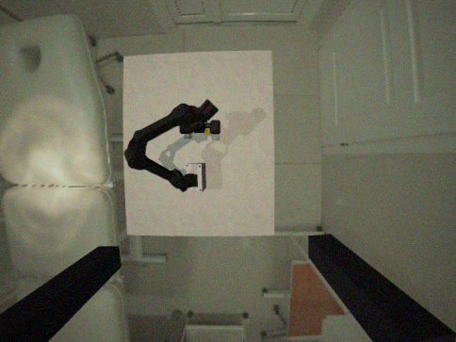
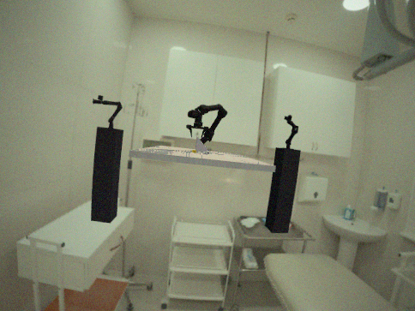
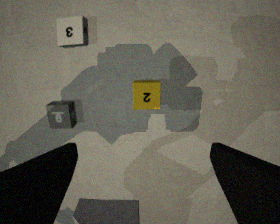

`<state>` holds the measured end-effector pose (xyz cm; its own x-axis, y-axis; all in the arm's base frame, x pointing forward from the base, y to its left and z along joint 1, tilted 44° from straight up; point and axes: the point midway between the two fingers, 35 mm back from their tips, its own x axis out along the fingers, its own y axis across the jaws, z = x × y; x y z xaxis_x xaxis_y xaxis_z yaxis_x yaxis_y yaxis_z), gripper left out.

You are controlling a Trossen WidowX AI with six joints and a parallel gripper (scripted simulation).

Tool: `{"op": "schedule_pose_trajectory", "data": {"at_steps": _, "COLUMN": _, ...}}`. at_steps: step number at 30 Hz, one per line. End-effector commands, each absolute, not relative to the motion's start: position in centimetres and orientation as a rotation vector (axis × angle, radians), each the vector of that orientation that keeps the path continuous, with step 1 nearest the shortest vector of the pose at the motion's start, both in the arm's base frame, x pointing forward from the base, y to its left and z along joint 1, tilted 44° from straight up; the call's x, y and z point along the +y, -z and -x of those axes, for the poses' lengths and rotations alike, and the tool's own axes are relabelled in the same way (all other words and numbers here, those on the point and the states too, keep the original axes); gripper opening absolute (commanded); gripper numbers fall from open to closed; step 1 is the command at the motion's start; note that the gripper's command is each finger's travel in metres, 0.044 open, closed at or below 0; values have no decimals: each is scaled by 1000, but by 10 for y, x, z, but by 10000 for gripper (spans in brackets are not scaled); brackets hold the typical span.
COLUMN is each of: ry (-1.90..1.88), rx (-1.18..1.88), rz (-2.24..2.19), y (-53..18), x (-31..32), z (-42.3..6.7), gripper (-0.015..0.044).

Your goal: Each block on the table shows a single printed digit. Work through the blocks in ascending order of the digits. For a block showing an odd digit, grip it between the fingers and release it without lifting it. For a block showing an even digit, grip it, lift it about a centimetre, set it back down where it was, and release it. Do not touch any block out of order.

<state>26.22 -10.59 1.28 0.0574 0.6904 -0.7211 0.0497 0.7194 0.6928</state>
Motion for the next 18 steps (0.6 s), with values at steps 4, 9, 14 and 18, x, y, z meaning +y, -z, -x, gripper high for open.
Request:
{"op": "schedule_pose_trajectory", "data": {"at_steps": 4, "ry": -548, "rx": 1447, "rz": -629, "y": 18, "x": -77, "z": -267, "gripper": 400}}
{"op": "schedule_pose_trajectory", "data": {"at_steps": 9, "ry": -552, "rx": 1446, "rz": -632, "y": 45, "x": -48, "z": -266, "gripper": 400}}
{"op": "schedule_pose_trajectory", "data": {"at_steps": 14, "ry": -552, "rx": 1446, "rz": -632, "y": 45, "x": -48, "z": -266, "gripper": 400}}
{"op": "schedule_pose_trajectory", "data": {"at_steps": 18, "ry": -552, "rx": 1446, "rz": -632, "y": 49, "x": -45, "z": -267, "gripper": 400}}
